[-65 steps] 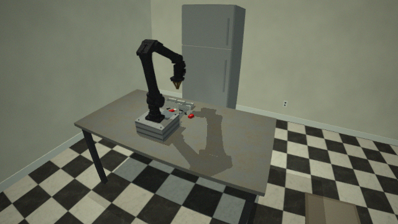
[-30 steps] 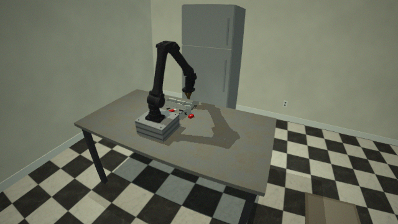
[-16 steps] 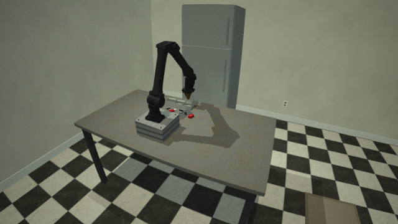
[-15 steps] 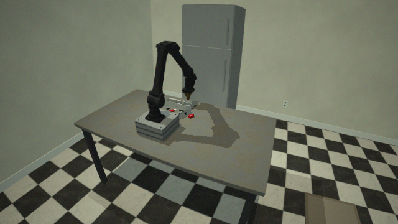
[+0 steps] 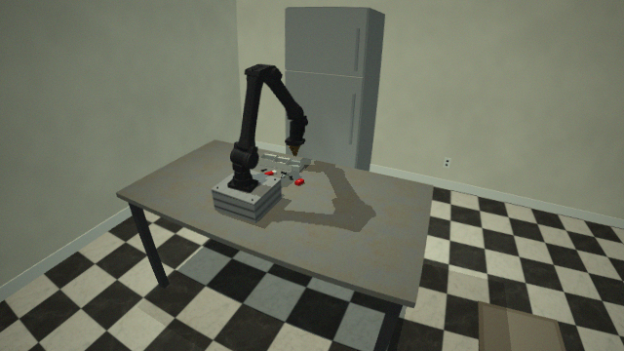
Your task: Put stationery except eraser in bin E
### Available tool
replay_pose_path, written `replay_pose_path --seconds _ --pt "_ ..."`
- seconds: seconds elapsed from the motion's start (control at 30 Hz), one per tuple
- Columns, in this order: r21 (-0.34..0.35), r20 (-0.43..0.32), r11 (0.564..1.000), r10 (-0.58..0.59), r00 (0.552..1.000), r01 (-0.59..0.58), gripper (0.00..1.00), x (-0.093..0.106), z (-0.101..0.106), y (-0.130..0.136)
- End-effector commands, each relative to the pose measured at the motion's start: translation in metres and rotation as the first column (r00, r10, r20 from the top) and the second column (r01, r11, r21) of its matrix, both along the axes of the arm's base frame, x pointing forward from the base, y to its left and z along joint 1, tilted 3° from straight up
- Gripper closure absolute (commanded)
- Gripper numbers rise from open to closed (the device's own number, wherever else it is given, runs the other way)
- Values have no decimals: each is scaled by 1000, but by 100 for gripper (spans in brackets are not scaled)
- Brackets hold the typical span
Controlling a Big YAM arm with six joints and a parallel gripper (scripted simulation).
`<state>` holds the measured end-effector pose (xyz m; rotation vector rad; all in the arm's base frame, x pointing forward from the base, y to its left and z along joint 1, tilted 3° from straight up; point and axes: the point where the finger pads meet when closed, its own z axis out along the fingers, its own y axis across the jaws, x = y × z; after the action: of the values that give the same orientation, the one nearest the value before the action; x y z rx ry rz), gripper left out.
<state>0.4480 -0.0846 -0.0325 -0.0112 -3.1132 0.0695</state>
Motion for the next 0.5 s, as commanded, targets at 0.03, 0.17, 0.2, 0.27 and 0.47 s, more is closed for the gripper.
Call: replay_pose_path --seconds 0.03,0.17,0.2,0.27,0.47 --pt "-10 46 1000 5 999 -5 92 13 23 -6" --pt "-9 38 1000 4 999 -4 92 10 8 -6" --pt "-9 38 1000 4 999 -4 92 10 8 -6" --pt "-4 12 1000 2 1000 -2 92 3 -5 -6" --pt "-5 16 1000 5 1000 -5 92 4 -20 -6"
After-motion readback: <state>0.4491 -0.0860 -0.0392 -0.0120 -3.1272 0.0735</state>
